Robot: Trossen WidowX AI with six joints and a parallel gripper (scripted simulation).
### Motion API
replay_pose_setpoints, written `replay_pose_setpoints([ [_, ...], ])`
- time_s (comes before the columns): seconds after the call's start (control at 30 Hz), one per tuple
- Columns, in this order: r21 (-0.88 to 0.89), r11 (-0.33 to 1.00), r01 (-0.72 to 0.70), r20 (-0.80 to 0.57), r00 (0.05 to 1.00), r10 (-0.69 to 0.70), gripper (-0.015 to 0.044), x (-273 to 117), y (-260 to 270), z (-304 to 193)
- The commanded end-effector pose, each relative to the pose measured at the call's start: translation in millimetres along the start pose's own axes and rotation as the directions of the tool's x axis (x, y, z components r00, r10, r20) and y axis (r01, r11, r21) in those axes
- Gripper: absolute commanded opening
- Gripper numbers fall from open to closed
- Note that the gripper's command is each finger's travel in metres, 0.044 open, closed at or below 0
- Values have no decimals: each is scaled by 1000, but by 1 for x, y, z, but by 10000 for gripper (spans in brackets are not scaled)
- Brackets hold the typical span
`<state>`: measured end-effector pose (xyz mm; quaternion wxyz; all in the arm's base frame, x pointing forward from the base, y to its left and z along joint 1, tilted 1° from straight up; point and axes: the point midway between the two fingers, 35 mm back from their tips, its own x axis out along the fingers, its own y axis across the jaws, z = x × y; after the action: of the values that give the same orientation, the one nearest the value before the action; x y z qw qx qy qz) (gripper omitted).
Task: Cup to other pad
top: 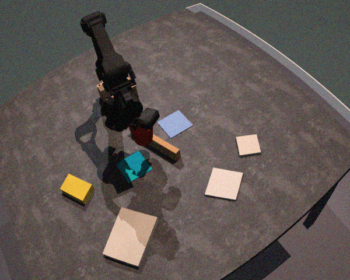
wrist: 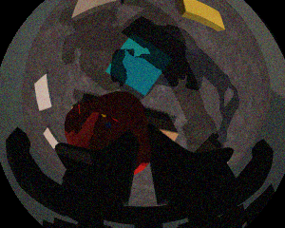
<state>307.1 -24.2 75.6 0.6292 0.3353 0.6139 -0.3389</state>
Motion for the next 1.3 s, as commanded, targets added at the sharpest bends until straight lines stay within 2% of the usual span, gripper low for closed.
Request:
replay_pose_setpoints([
  [0.0, -3, 1000, 5, 3, 1000, -5, 0, 0, -3, 10],
  [0.8, -3, 1000, 6, 8, 1000, -6, 0, -3, -18, 69],
  [1.27, -3, 1000, 6, 8, 1000, -6, 0, 15, -18, 70],
])
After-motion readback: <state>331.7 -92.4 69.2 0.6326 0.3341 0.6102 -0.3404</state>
